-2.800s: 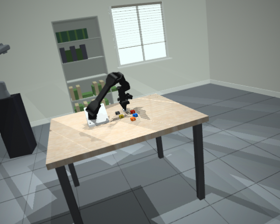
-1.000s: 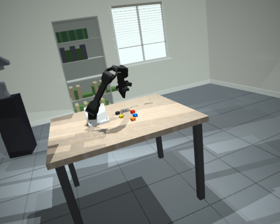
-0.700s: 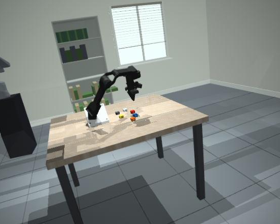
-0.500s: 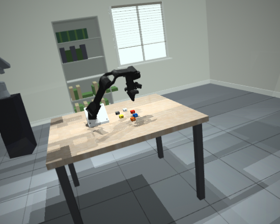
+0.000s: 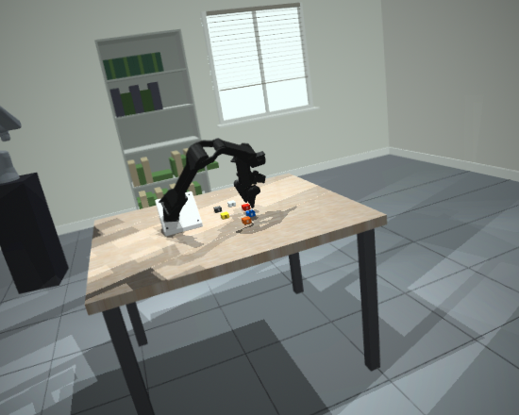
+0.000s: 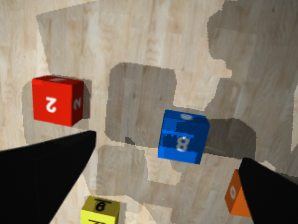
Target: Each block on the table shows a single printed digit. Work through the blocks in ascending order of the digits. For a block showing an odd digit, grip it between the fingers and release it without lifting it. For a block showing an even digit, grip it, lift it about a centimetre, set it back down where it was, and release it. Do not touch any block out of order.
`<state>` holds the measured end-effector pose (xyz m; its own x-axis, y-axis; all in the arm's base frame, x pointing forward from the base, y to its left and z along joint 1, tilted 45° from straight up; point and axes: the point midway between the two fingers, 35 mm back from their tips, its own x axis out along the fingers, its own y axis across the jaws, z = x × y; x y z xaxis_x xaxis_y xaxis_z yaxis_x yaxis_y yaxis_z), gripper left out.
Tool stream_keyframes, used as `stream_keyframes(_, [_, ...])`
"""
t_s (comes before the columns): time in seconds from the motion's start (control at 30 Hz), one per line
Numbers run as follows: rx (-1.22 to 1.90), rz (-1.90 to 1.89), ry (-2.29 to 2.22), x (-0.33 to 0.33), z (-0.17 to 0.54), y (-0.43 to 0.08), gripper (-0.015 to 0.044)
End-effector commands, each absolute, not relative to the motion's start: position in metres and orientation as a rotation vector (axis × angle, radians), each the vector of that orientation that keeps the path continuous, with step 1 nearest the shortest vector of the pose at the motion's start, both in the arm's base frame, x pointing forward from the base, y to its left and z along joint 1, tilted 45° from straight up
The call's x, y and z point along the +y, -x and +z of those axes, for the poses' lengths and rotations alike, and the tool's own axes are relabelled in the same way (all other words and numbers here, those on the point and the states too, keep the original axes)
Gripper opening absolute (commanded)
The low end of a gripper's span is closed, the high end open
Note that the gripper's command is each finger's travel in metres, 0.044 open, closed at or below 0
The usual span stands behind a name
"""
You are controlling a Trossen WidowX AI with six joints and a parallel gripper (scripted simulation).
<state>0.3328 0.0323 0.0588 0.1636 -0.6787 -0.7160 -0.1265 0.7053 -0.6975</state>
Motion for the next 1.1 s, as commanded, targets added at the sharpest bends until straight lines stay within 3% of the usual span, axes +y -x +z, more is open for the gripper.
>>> stream_keyframes(0.0, [1.376,-0.449,0.740,0.028,0.055,-0.333,0.0400])
stream_keyframes(0.67, [1.375,-0.450,0.742,0.008,0.034,-0.338,0.0400])
stream_keyframes(1.0, [1.375,-0.450,0.742,0.008,0.034,-0.338,0.0138])
stream_keyframes(1.07, [1.375,-0.450,0.742,0.008,0.034,-0.338,0.0120])
